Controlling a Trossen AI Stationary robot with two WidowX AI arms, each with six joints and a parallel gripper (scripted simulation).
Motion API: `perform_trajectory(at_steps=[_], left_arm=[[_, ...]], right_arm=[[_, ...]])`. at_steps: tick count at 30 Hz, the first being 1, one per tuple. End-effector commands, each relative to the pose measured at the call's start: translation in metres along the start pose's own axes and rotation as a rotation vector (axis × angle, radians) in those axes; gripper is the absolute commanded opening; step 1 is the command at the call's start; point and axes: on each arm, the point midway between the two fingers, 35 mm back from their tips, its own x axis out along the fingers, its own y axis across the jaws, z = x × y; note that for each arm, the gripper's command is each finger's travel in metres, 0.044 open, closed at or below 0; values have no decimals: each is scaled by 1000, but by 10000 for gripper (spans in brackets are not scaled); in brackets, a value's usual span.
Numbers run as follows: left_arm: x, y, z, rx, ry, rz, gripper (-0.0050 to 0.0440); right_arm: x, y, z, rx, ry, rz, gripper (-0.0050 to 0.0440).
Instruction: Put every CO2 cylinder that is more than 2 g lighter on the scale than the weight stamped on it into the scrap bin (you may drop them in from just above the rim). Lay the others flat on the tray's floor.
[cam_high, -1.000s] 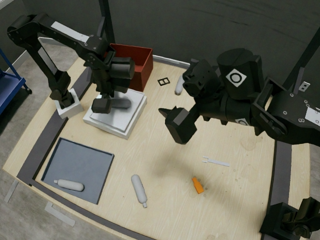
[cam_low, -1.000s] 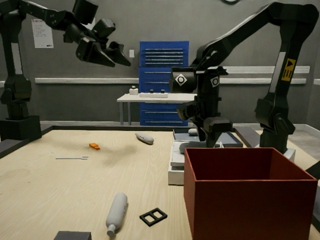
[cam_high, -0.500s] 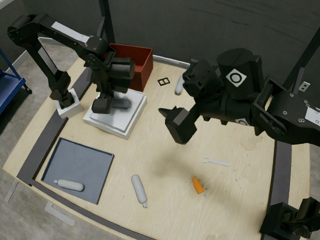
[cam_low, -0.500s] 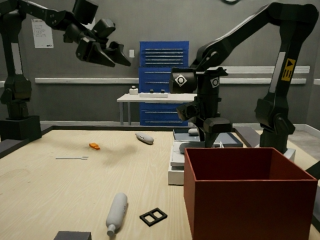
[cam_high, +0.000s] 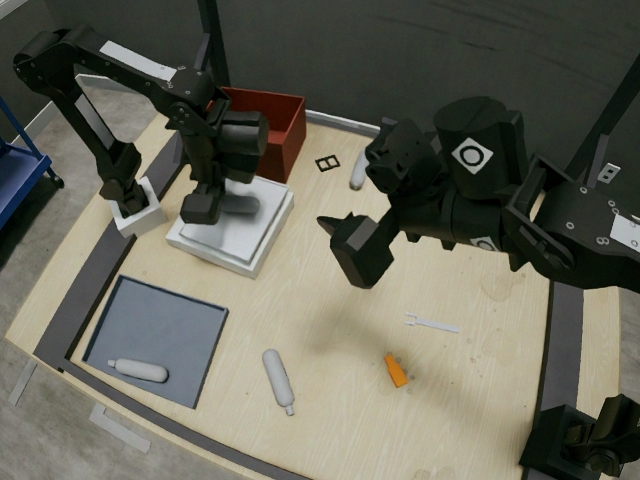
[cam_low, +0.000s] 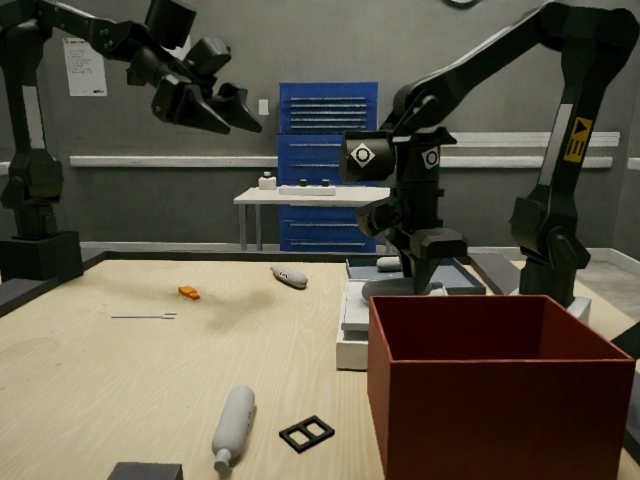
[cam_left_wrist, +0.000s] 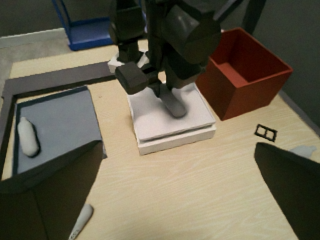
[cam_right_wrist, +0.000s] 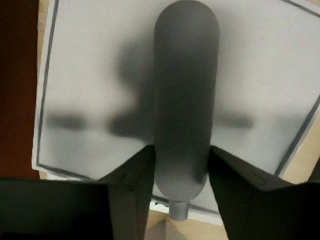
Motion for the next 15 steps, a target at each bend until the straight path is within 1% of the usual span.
perform_trajectory(at_steps=[1, 6, 9, 11, 15], left_arm=[[-5, 0, 10, -2, -27, 0, 440], [-5, 0, 10, -2, -27, 0, 440], [-5, 0, 10, -2, -27, 0, 440], [-5, 0, 10, -2, -27, 0, 440], [-2, -3, 13, 1, -27, -5, 440]], right_arm=[[-27, -1, 9, 2, -54, -5, -1], [-74, -1, 7, 1, -55, -5, -3], [-91, 0, 6, 2, -55, -5, -4], [-91, -1, 6, 2, -46, -4, -5], [-90, 4, 9, 4, -44, -7, -35]])
